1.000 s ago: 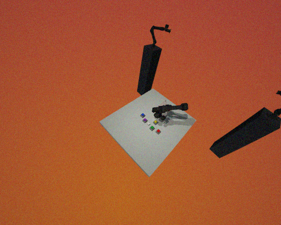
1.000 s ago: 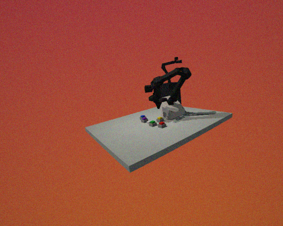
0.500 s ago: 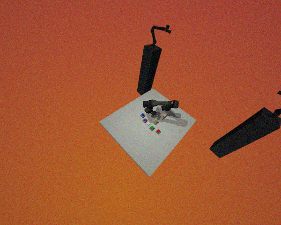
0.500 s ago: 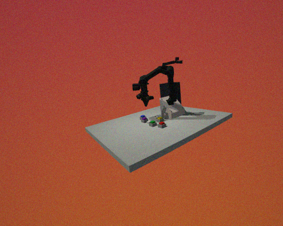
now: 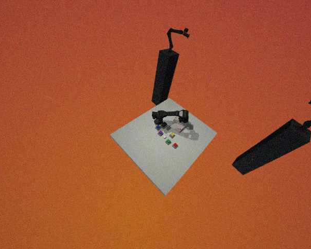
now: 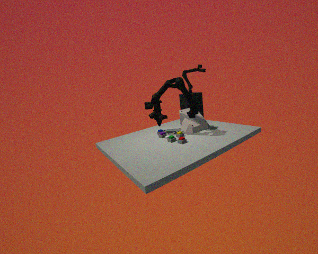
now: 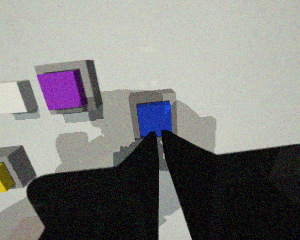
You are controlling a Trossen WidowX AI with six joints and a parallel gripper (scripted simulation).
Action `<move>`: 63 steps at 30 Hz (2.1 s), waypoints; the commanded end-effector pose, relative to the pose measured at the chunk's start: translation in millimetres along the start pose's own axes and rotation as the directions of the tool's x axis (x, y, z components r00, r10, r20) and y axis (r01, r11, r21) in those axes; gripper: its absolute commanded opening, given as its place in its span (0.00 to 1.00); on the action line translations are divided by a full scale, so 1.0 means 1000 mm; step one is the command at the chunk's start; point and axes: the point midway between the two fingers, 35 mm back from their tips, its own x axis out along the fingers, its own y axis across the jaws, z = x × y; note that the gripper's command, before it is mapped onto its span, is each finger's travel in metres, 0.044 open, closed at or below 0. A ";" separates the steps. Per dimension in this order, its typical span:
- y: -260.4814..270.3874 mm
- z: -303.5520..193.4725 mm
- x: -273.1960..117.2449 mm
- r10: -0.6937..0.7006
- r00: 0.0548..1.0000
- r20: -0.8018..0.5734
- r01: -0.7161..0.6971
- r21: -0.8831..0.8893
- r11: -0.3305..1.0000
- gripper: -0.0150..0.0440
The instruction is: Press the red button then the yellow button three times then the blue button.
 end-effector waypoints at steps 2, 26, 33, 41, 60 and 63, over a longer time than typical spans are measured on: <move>0.000 -0.004 0.012 0.010 1.000 -0.003 -0.010 0.015 1.000 0.29; 0.001 -0.004 0.045 0.011 1.000 -0.003 -0.011 0.014 1.000 0.29; 0.001 -0.004 0.045 0.011 1.000 -0.003 -0.011 0.014 1.000 0.29; 0.001 -0.004 0.045 0.011 1.000 -0.003 -0.011 0.014 1.000 0.29; 0.016 0.007 0.005 -0.010 1.000 -0.012 0.010 0.002 1.000 0.47; 0.051 0.027 -0.008 -0.031 0.999 -0.011 0.031 0.005 1.000 0.60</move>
